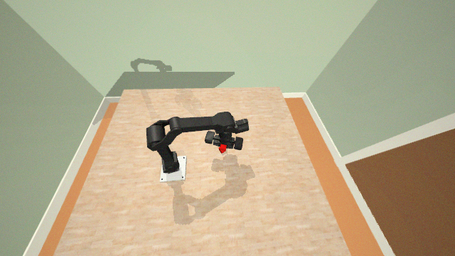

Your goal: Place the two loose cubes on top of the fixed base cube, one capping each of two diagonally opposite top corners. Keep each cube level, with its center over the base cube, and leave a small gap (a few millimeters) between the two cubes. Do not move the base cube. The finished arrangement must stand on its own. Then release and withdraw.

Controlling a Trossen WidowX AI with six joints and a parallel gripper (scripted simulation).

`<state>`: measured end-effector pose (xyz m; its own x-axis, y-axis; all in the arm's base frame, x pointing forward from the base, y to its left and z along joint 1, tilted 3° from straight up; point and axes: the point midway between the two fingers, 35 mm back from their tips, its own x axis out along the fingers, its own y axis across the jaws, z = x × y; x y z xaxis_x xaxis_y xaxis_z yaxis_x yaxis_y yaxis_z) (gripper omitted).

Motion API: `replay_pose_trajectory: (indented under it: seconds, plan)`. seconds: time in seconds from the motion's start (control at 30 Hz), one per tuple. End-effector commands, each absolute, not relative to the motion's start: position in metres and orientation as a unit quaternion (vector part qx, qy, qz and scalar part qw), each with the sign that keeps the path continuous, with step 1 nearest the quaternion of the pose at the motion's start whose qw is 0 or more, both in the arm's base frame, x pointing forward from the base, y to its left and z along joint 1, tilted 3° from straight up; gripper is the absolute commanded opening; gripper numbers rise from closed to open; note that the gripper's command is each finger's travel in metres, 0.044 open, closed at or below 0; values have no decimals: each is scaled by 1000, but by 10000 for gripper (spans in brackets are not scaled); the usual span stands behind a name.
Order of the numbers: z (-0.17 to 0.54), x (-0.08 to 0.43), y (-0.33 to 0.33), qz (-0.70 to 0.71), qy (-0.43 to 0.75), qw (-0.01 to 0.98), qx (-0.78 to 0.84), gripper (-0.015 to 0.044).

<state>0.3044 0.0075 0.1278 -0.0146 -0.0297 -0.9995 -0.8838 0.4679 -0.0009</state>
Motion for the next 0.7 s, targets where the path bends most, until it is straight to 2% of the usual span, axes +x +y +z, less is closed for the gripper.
replay_pose_trajectory:
  seconds: [0.0, 0.67]
  plan:
    - [128, 300, 15, 354, 616, 601, -367, 105]
    - [97, 298, 16, 359, 615, 584, -391, 105]
